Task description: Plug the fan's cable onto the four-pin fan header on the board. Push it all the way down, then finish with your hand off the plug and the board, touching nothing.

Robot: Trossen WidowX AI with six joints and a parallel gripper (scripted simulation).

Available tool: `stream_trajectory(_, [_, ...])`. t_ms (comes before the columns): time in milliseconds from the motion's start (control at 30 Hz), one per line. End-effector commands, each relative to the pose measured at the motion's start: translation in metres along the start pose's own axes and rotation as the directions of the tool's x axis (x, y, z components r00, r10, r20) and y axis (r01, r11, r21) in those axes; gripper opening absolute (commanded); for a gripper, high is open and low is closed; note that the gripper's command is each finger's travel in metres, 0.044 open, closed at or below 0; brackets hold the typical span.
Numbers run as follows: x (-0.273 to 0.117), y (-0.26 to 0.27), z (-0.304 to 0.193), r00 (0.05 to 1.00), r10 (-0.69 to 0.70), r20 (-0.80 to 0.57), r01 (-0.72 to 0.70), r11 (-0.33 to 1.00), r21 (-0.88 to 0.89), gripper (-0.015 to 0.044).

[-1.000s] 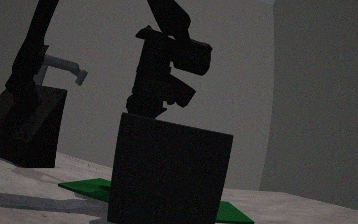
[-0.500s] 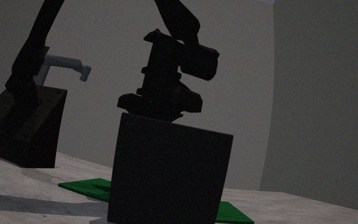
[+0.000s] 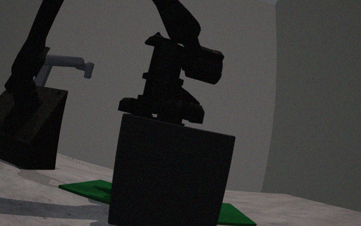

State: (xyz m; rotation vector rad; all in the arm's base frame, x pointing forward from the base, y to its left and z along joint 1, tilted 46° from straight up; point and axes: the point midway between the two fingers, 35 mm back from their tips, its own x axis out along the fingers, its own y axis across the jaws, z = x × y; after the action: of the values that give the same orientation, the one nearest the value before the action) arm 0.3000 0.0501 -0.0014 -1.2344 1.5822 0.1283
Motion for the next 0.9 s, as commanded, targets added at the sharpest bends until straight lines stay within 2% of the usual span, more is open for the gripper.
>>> stream_trajectory(0, [0.007, 0.004, -0.003, 0.999, 0.045, 0.02, -0.045, 0.999, -0.004, 0.0])
stream_trajectory(867, [0.036, 0.017, -0.002, 0.939, 0.251, 0.235, -0.255, 0.967, -0.013, 0.0])
